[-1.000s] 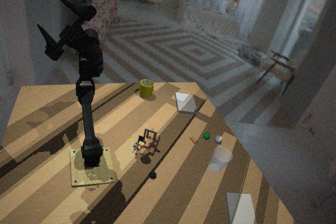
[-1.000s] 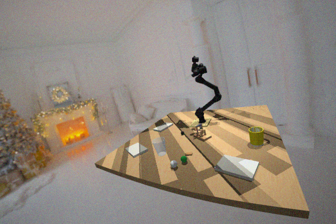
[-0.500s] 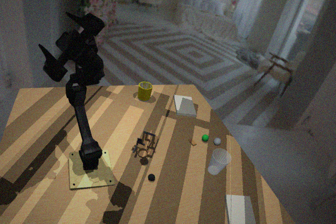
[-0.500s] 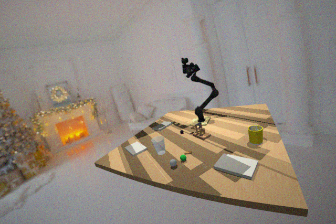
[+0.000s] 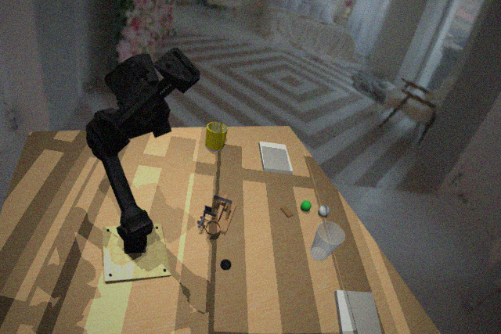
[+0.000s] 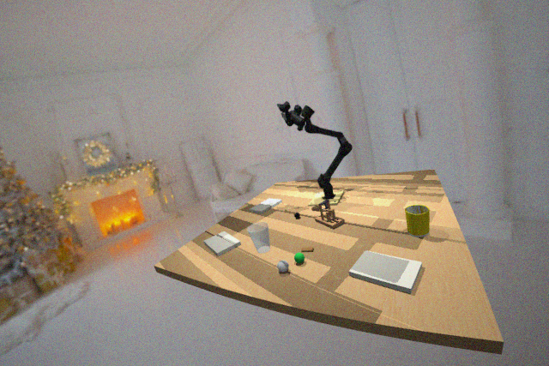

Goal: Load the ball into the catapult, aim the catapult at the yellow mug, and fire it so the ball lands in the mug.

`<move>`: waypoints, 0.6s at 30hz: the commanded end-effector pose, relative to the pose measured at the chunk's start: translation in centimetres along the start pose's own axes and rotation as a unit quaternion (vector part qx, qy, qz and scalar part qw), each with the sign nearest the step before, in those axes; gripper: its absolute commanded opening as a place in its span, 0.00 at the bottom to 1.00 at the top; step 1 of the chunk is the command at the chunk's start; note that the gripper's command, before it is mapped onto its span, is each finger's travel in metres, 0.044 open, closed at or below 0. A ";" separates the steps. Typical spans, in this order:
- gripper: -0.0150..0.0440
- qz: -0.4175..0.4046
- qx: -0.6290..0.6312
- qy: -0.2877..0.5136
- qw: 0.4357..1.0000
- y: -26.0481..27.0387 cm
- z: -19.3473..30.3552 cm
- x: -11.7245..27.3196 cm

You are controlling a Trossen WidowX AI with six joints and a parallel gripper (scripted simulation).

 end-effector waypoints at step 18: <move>1.00 -0.164 0.141 0.250 0.944 7.3 13.5 1.5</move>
Point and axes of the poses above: the point midway between the two fingers, 35 mm back from their tips, its own x axis back along the fingers, its own y axis across the jaws, z = x × y, the point moved 3 cm from there along x, back along the fingers, and after that the axes turned 12 degrees about x, right-handed, at the moved point
